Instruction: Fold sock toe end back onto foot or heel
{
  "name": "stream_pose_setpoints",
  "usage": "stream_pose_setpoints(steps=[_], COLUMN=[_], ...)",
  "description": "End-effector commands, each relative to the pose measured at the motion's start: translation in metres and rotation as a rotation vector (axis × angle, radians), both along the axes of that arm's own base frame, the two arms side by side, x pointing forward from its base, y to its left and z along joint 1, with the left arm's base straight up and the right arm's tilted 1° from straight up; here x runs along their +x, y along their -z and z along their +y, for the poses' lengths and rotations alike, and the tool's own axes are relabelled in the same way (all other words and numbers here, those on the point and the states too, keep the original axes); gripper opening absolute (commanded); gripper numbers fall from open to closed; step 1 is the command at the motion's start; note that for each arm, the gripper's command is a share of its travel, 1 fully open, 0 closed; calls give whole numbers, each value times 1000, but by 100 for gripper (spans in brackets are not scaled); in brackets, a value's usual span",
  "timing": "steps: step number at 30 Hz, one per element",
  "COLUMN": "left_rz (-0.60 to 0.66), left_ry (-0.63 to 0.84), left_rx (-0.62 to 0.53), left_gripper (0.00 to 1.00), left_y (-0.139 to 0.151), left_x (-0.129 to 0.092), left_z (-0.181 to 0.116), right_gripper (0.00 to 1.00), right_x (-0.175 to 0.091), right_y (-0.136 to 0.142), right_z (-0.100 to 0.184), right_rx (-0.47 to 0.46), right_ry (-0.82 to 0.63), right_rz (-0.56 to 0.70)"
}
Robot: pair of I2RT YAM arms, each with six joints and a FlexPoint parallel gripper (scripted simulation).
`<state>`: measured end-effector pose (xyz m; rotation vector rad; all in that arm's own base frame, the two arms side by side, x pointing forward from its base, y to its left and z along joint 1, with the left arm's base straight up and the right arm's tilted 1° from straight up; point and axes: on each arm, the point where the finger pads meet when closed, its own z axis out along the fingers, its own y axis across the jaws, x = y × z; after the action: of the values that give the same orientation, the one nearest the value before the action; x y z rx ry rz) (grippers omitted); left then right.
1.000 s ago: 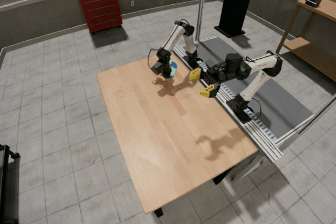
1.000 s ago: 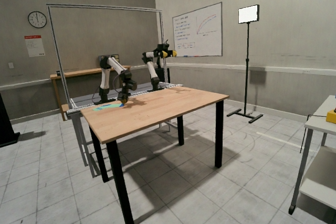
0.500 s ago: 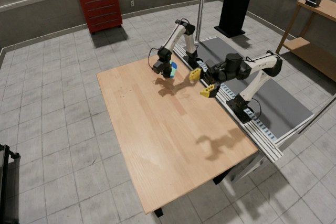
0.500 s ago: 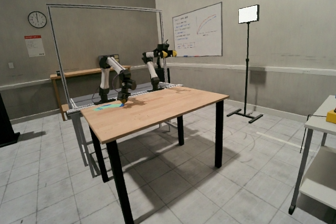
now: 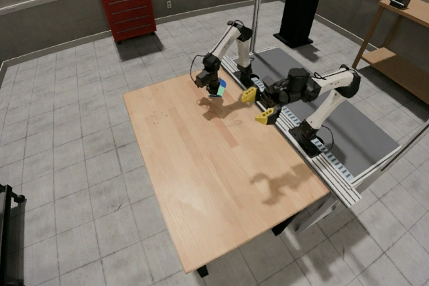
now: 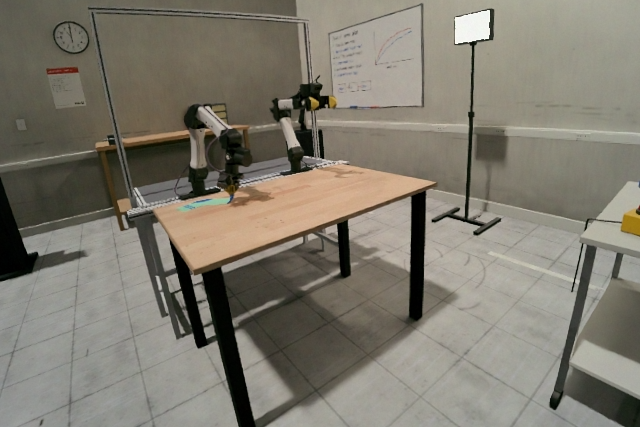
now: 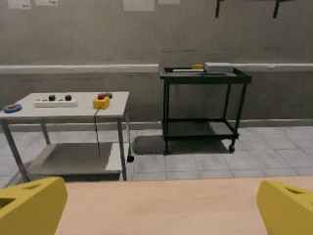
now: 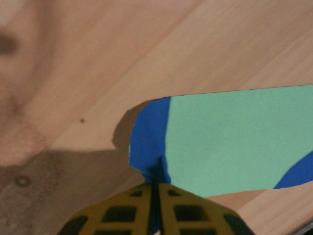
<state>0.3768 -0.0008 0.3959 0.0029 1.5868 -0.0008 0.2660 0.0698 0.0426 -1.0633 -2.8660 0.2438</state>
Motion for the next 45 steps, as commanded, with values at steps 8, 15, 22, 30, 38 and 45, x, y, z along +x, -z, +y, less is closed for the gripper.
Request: stream_pose_setpoints(steps=[8, 15, 22, 30, 38, 45], left_rz=[-16, -16, -16, -16, -16, -16], left_ry=[-2, -2, -2, -2, -2, -2], left_rx=[-1, -1, -1, -1, -1, -1], left_gripper=[100, 100, 100, 100, 100, 100], left_y=[-6, -6, -6, -6, -6, -6], left_x=[-1, -1, -1, -1, -1, -1], left_z=[1, 1, 1, 1, 1, 1], right_gripper=[5, 5, 5, 5, 5, 5], right_x=[-9, -5, -7, -19, -11, -30], right_y=[-18, -10, -22, -17, -26, -33], right_z=[-6, -2, -8, -17, -17, -28], right_rx=[60, 52, 105, 121, 123, 253], right_ry=[-19, -22, -25, -10, -4, -34], right_rz=[-36, -27, -93, -75, -109, -214])
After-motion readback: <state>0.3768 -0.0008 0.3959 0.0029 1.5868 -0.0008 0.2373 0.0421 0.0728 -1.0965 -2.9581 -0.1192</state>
